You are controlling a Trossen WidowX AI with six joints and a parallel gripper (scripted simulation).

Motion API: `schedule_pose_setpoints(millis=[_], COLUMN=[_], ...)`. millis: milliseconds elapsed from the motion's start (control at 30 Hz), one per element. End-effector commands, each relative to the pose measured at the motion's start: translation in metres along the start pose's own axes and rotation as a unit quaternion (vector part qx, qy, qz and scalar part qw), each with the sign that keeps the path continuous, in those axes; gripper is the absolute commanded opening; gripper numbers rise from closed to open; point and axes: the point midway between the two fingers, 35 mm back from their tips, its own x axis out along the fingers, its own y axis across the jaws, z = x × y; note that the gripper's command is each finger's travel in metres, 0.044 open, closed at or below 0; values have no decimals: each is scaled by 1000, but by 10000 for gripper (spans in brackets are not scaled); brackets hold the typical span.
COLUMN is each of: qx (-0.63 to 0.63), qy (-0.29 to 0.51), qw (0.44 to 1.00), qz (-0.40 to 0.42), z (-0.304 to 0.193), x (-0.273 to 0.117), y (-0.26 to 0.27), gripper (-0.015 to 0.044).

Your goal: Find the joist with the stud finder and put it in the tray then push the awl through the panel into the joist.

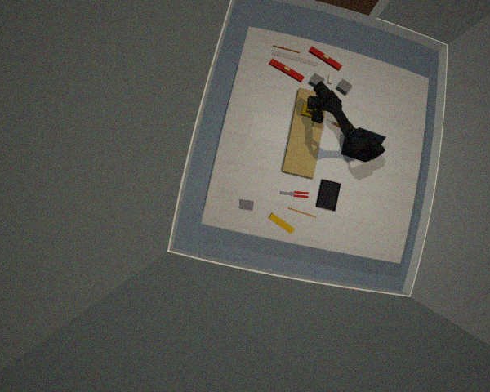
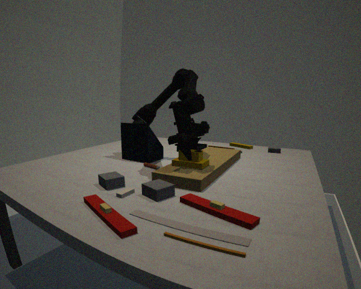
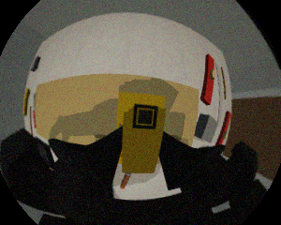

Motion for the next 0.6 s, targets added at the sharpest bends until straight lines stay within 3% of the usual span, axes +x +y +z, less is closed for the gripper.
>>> schedule_pose_setpoints(millis=[0, 567], qx=[1, 2], qy=[1, 1], qw=[1000, 1000], qz=[4, 5], z=[0, 0], x=[1, 1], y=[15, 74], gripper=[0, 0])
